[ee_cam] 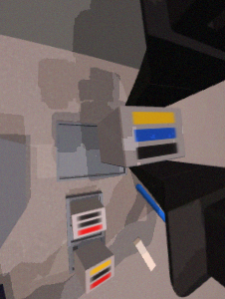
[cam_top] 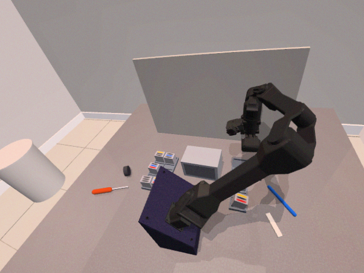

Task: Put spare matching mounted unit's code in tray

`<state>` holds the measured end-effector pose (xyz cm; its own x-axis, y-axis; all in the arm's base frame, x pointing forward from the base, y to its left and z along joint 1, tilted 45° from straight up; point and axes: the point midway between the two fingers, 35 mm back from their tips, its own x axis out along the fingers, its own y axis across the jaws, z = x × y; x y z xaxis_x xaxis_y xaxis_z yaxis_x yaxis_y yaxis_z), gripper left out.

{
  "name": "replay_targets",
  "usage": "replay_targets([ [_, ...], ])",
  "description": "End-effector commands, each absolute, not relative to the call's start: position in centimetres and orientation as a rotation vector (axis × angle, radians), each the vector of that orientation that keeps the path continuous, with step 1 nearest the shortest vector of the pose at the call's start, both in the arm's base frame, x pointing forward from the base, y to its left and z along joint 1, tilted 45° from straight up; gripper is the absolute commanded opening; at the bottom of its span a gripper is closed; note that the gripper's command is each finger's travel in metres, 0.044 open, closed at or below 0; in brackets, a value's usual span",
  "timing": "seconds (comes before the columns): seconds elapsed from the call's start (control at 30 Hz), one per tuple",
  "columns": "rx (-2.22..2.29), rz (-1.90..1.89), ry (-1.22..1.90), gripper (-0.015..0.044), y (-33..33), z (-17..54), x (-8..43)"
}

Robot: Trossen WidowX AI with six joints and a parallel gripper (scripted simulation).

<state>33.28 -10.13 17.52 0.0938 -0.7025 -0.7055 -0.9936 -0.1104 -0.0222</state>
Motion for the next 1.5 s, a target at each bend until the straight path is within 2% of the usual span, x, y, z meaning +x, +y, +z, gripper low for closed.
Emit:
replay_targets([
  [0.0,-1.870,0.762,1.657,0.0000,-10.3,17.1,33.3],
  [1.47,-1.869,0.761,1.656,0.0000,-13.5,13.9,33.9],
])
